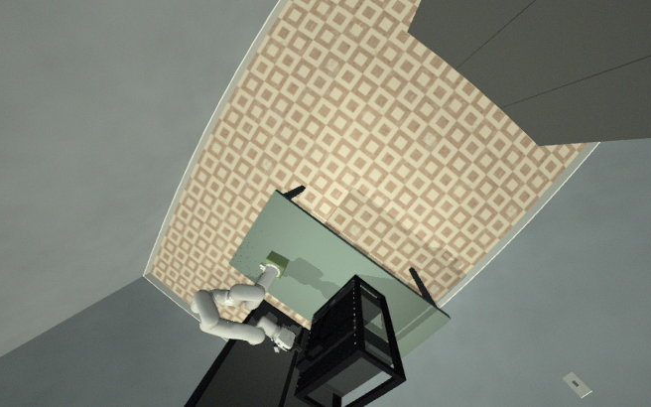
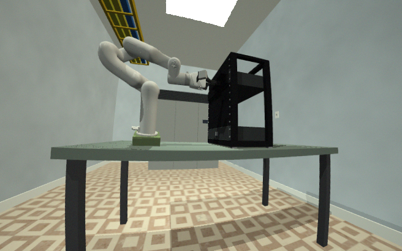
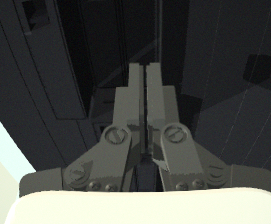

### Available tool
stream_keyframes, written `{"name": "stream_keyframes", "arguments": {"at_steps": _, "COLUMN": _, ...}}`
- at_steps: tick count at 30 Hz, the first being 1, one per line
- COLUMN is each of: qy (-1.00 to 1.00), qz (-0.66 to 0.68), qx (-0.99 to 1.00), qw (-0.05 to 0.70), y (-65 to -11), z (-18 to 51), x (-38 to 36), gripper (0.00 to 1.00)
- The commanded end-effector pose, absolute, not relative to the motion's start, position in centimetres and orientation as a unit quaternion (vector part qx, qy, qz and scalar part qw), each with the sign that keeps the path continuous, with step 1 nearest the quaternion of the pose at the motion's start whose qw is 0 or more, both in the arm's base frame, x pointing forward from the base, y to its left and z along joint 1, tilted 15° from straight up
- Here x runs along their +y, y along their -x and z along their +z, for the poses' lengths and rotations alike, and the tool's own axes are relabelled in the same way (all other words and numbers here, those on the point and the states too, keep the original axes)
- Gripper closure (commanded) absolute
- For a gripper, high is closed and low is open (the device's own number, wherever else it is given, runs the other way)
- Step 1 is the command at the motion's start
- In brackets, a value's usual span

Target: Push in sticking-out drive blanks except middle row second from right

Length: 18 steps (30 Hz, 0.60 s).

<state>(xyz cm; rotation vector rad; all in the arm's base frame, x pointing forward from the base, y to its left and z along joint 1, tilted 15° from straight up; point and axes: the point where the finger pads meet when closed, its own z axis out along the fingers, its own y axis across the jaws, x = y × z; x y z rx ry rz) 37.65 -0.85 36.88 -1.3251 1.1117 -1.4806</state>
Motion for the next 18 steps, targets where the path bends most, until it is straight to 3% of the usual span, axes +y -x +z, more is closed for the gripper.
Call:
{"name": "stream_keyframes", "arguments": {"at_steps": 1, "qy": 0.527, "qz": -0.592, "qx": 0.444, "qw": 0.419, "y": -34.02, "z": 37.1, "x": -0.64, "gripper": 1.0}}
{"name": "stream_keyframes", "arguments": {"at_steps": 18, "qy": 0.527, "qz": -0.592, "qx": 0.444, "qw": 0.419, "y": -33.49, "z": 37.07, "x": -0.6, "gripper": 1.0}}
